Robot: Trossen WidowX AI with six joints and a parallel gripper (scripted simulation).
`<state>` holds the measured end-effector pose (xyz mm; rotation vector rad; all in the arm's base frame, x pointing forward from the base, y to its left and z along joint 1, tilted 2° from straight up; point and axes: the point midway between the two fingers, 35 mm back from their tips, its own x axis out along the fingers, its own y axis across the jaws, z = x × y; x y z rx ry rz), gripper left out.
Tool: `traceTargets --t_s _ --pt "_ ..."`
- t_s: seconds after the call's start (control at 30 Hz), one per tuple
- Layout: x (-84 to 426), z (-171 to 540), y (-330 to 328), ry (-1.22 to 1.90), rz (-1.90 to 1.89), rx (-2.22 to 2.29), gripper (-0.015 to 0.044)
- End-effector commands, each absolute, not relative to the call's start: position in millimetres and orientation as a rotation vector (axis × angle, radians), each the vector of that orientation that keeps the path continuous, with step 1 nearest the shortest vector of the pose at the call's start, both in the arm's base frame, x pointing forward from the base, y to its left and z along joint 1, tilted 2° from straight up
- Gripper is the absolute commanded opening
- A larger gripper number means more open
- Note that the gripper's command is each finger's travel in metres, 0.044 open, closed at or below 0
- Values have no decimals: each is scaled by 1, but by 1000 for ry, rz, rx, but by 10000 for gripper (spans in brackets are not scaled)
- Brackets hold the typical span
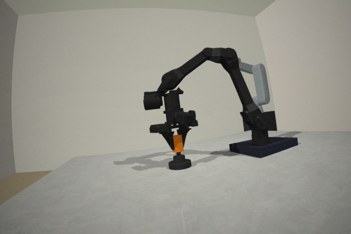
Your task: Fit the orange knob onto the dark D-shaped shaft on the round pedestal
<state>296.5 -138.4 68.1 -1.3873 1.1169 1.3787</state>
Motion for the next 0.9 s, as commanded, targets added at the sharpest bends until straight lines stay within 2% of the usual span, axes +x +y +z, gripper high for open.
traceTargets --t_s 0.0,0.6,0.87 --pt "297 68 -139 1116 1380 -1392 0" --pt "297 73 -139 1116 1380 -1392 0" --pt "297 70 -139 994 1532 -1539 0"
